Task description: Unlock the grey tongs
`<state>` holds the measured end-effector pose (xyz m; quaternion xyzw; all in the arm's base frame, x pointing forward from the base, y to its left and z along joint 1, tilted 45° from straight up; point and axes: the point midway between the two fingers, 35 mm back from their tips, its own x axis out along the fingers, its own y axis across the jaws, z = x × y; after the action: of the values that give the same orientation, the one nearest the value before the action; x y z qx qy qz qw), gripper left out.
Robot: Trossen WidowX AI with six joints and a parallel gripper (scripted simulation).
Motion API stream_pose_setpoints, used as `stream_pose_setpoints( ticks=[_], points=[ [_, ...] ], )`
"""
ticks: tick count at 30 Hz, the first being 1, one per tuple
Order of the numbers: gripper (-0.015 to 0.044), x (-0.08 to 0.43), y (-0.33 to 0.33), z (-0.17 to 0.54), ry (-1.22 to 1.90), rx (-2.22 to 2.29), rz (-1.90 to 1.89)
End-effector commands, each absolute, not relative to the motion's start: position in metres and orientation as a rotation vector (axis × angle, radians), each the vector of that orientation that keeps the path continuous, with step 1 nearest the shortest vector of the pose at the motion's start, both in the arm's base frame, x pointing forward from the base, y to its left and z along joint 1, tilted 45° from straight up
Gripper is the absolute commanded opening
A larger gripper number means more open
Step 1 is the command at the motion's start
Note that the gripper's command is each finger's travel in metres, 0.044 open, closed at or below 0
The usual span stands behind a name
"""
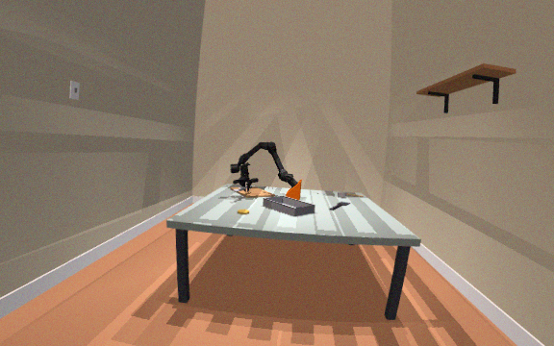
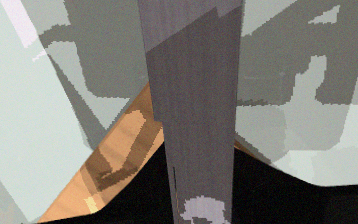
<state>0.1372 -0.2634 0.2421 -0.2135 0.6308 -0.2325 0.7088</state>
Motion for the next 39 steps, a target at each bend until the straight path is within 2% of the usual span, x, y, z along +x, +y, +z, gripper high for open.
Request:
stream_pose_setpoints(
  ticks=[1, 19, 39],
  points=[
    [-0.0150, 0.130, -0.266, 0.250, 1.372, -0.500, -0.504],
    [-0.0150, 0.108, -0.275, 0.258, 1.350, -0.506, -0.511],
    [-0.0150, 0.047, -0.293, 0.270, 1.375, -0.572, -0.504]
  ],
)
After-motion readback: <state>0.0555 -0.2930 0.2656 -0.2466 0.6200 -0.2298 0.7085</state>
